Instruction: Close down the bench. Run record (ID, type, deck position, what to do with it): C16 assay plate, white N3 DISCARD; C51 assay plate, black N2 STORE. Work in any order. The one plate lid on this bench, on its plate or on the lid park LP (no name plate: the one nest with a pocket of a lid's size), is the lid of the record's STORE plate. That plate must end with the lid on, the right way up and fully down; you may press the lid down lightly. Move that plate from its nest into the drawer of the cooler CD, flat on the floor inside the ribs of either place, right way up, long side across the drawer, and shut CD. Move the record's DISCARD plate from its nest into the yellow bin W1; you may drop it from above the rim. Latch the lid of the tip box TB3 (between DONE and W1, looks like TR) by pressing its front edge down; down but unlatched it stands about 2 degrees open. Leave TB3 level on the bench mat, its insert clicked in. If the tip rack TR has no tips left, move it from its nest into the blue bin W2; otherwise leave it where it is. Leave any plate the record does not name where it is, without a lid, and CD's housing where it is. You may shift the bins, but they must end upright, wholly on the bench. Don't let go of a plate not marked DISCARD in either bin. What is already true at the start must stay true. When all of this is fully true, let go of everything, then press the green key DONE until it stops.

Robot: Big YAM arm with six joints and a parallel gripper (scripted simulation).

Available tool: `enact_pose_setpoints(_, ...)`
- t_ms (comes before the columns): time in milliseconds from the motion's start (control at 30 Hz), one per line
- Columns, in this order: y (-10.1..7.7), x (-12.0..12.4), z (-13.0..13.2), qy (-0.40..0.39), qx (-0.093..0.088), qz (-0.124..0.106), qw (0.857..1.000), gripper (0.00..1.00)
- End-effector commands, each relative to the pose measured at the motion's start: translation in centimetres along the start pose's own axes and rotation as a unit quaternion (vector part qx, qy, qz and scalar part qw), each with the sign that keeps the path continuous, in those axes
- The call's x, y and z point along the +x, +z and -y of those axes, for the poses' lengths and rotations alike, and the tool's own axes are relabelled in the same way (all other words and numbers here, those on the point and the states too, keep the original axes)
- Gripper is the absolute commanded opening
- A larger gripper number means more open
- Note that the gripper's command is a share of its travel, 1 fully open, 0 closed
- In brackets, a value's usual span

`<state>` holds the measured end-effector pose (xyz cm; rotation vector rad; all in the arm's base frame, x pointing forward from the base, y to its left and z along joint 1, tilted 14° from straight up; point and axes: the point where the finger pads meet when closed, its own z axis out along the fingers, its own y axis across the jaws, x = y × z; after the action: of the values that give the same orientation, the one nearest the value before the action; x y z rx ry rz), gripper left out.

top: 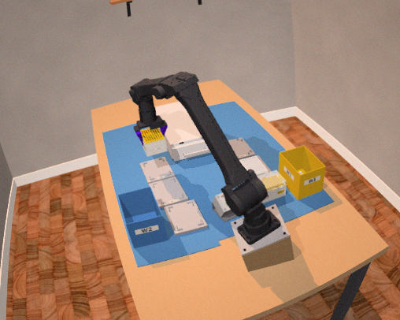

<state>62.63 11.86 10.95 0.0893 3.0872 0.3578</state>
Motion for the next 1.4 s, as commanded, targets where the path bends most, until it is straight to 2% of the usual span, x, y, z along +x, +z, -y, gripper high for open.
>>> enact_pose_setpoints(0, -6.55, -2.48, -0.50, -0.007, -0.011, 0.058, 0.998, 0.00)
enact_pose_setpoints(133, -6.10, -2.57, -0.86, -0.008, -0.011, 0.057, 0.998, 0.00)
enact_pose_setpoints(1367, -6.14, -2.68, -0.95, -0.009, -0.012, 0.060, 0.998, 0.00)
